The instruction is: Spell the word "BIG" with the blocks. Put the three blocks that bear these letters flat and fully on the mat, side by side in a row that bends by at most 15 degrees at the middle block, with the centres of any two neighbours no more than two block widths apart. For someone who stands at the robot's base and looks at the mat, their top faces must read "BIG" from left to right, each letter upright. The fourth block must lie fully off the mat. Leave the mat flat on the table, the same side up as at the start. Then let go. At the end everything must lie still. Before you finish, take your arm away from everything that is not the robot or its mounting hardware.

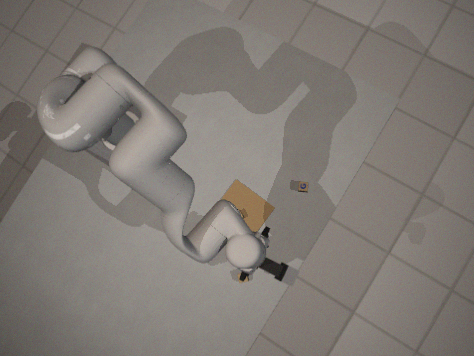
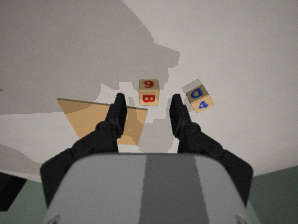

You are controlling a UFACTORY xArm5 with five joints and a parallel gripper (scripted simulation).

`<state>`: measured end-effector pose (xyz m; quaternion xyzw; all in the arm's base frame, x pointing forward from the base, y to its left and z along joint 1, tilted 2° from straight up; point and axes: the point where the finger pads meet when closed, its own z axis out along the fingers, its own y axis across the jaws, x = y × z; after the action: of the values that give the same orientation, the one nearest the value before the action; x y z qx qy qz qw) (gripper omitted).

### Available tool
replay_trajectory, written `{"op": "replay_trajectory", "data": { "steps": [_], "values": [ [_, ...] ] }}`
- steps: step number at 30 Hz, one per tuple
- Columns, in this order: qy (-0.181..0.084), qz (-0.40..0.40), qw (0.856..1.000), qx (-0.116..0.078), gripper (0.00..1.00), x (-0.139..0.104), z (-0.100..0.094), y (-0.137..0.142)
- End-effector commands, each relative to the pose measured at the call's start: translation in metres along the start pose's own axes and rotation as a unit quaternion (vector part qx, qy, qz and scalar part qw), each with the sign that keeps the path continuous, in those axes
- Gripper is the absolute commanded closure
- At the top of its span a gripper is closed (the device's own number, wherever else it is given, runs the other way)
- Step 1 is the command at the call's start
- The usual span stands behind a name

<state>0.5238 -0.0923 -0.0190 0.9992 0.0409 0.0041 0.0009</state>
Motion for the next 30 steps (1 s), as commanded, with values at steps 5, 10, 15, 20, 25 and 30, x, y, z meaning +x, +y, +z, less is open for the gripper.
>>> {"op": "replay_trajectory", "data": {
  "steps": [5,10,15,20,25,30],
  "values": [
    [0.002,0.0,1.0,0.0,0.37,0.001,0.007,0.0],
    [0.002,0.0,1.0,0.0,0.37,0.001,0.016,0.0],
    [0.002,0.0,1.0,0.0,0.37,0.002,0.023,-0.001],
    [0.002,0.0,1.0,0.0,0.37,0.002,0.025,-0.001],
    [0.002,0.0,1.0,0.0,0.37,0.002,0.025,-0.001],
    [0.002,0.0,1.0,0.0,0.37,0.002,0.025,-0.001]
  ]
}}
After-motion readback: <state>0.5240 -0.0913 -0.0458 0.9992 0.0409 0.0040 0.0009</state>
